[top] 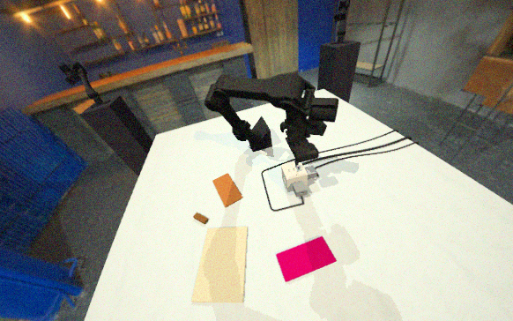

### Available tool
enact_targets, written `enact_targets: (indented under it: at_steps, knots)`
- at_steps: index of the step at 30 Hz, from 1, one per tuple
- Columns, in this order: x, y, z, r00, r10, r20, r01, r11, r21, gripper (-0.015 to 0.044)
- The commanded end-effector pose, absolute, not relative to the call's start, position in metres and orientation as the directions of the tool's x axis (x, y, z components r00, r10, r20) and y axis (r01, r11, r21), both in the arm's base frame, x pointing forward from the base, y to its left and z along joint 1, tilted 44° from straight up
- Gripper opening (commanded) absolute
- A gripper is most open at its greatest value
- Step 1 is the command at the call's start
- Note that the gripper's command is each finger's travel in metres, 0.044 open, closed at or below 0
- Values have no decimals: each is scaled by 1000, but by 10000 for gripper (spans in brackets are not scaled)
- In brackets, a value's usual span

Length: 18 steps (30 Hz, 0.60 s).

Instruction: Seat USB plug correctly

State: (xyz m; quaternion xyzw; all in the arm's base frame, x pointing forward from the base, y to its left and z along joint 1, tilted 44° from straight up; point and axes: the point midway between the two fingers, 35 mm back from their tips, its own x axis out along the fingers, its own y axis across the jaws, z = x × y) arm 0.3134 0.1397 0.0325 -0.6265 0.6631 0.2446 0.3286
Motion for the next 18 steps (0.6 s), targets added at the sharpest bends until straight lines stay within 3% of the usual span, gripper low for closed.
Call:
enact_targets:
  at_steps: [1, 18]
  knots:
    - [313, 140, 31, -2, -665, -747, -992, 94, -81, 0]
    - [313, 139, 29, -1, -655, -756, -992, 93, -80, 0]
